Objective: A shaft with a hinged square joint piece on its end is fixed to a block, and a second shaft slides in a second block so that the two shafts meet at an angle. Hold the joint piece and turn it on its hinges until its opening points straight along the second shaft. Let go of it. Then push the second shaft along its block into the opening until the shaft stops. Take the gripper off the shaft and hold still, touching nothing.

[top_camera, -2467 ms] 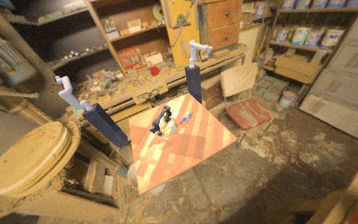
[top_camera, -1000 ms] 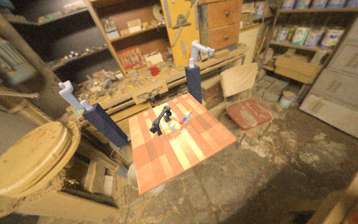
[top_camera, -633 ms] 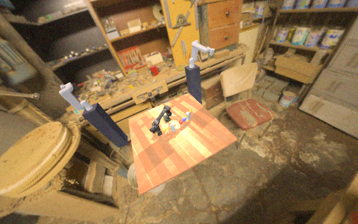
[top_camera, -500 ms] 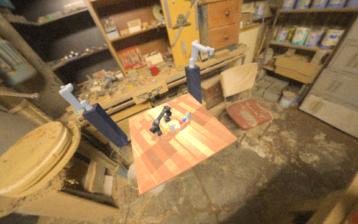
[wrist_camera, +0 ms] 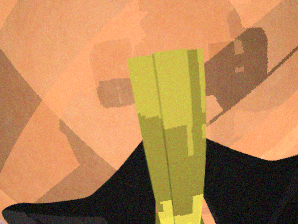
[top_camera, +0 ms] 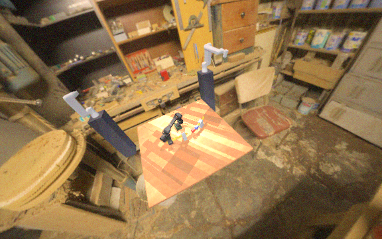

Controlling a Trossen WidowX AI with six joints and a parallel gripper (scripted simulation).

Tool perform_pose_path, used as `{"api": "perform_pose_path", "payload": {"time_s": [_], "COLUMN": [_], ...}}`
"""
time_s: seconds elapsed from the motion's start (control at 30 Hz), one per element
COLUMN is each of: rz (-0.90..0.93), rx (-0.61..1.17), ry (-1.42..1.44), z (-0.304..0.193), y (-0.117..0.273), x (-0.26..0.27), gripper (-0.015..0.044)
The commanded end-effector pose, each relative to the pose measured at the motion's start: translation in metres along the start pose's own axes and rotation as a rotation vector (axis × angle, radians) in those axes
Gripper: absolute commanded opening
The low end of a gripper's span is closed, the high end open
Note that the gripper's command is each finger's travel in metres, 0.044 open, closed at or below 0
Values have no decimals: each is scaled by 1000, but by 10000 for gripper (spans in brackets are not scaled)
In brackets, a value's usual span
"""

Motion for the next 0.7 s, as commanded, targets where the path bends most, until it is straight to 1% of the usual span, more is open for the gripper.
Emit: {"api": "perform_pose_path", "payload": {"time_s": [0.0, 0.2, 0.43, 0.47, 0.67], "rz": [-12, -46, -31, -31, -34], "rx": [-1, -7, -6, -6, -6], "ry": [-2, -4, 0, 0, -1], "z": [0, -1, -1, -1, -4], "y": [0, -1, 0, 0, 0], "x": [1, 4, 3, 3, 3], "gripper": [67, 67, 20, 0, 0]}}
Point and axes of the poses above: the point midway between the two fingers, 35 mm back from their tips, its own y axis back along the fingers, its own x axis across the jaws, z = x × y, the point moved 9 cm from there along y, back along the fingers, and after that the axes turned 11 degrees about -y, right-handed, at the moved point
